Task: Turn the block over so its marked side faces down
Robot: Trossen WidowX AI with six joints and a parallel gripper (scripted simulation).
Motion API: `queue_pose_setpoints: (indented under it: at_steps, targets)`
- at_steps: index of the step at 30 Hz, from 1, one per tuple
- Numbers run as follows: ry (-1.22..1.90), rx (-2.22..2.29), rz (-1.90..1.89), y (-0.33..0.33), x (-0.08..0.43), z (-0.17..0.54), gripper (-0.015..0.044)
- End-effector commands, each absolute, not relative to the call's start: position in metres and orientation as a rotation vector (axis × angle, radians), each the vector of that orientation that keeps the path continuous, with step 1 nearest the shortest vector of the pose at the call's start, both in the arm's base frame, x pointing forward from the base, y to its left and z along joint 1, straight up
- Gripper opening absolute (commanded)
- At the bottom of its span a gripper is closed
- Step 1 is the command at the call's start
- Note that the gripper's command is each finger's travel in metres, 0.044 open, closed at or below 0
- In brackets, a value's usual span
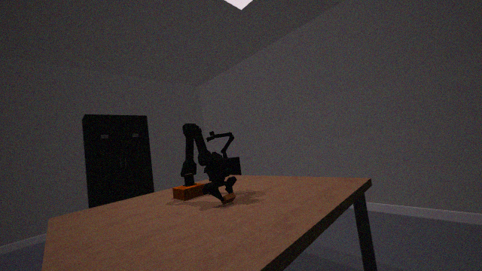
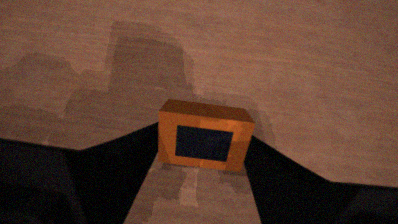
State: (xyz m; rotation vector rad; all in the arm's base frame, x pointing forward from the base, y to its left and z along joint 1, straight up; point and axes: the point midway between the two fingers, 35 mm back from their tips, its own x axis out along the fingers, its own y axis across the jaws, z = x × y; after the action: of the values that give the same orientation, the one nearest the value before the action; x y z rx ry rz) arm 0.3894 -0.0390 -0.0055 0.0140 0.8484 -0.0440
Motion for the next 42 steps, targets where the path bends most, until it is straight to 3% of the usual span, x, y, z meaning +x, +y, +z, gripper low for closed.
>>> queue_pose_setpoints:
  at_steps: [1, 42]
  targets:
    - [0.787, 0.016, -0.042, -0.039, 0.394, -0.012, 0.0000]
    - [0.341, 0.004, -0.041, -0.037, 0.376, -0.016, 0.0000]
